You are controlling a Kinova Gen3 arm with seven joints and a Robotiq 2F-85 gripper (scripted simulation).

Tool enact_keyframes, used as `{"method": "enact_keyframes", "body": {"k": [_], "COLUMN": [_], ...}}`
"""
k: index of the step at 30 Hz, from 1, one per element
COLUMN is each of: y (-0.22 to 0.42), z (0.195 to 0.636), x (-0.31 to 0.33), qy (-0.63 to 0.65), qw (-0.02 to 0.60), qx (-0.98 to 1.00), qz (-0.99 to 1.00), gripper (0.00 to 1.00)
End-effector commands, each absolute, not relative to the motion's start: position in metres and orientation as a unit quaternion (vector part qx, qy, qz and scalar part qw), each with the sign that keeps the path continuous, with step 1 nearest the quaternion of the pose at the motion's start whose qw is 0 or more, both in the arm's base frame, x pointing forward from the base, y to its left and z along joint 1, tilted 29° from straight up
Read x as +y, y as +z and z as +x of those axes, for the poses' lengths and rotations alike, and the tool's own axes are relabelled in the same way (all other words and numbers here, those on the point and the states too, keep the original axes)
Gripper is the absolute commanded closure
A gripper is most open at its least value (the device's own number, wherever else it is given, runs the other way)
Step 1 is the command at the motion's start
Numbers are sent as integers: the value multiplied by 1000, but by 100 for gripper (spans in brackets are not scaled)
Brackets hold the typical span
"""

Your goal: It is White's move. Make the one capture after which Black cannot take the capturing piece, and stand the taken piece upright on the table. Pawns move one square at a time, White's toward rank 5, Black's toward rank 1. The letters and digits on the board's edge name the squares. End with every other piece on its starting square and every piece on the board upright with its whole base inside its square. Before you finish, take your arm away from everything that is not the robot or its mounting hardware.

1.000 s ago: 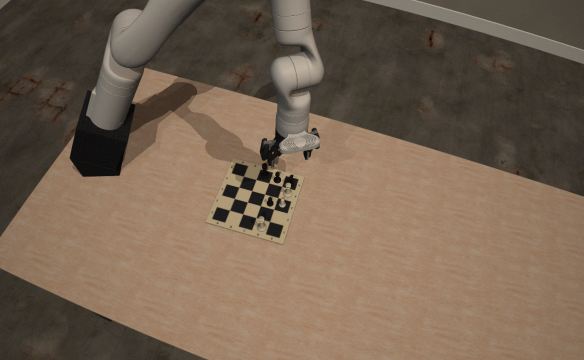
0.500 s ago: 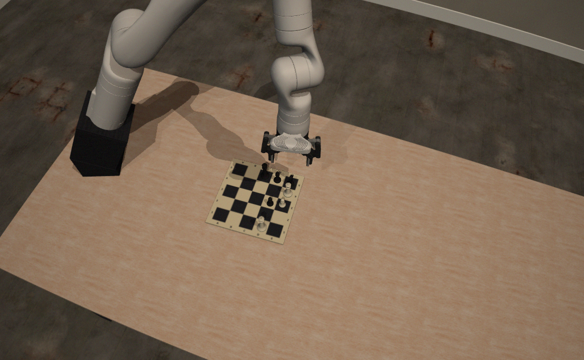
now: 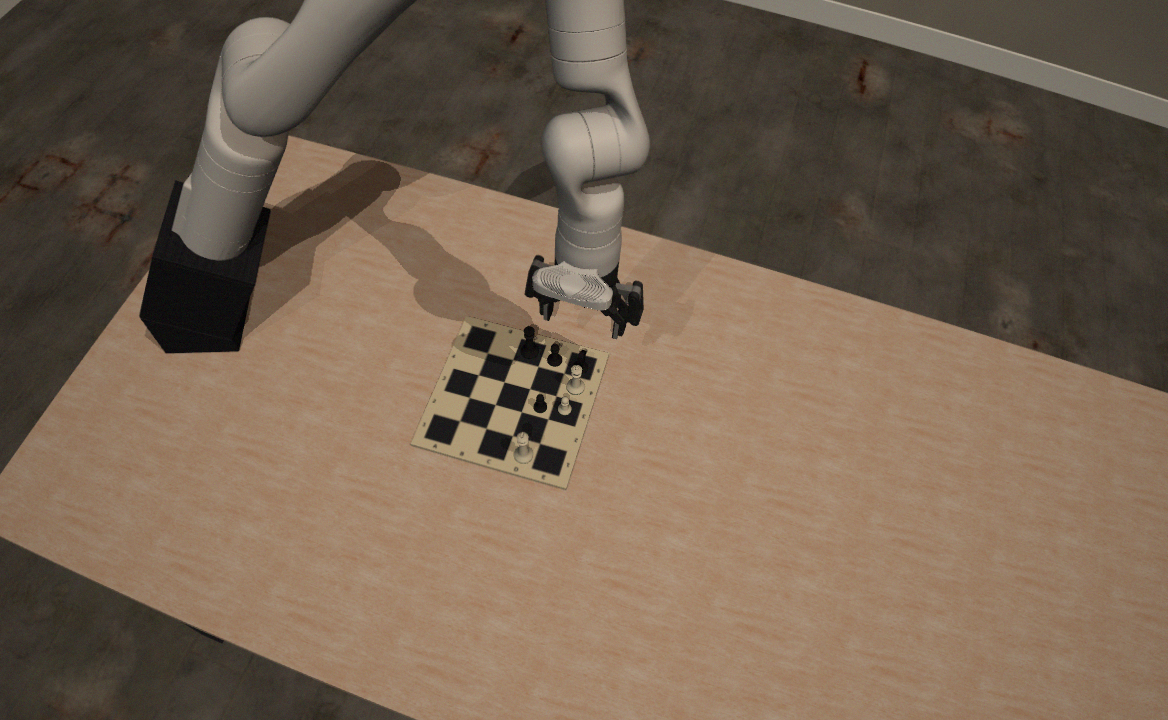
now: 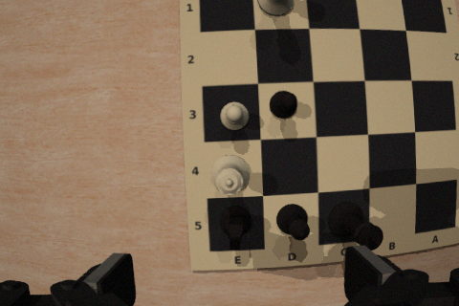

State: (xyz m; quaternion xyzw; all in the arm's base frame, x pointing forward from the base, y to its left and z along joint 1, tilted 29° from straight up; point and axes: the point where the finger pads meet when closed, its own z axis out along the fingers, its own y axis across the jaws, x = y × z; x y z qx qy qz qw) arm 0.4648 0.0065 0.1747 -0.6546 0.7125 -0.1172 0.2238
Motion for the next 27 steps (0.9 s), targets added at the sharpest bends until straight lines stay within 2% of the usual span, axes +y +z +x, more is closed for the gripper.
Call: {"method": "enact_keyframes", "body": {"k": [1,19,20,27], "y": [175,175,175,175], "z": [465,466,466,466], "x": [8,8,8,8], "qy": [-116,-112,-112,-112], "qw": [225,228,228,228], "qx": [717,732,732,732], "qz": [-649,-632,-632,-632], "gripper": [0,0,63,63]}}
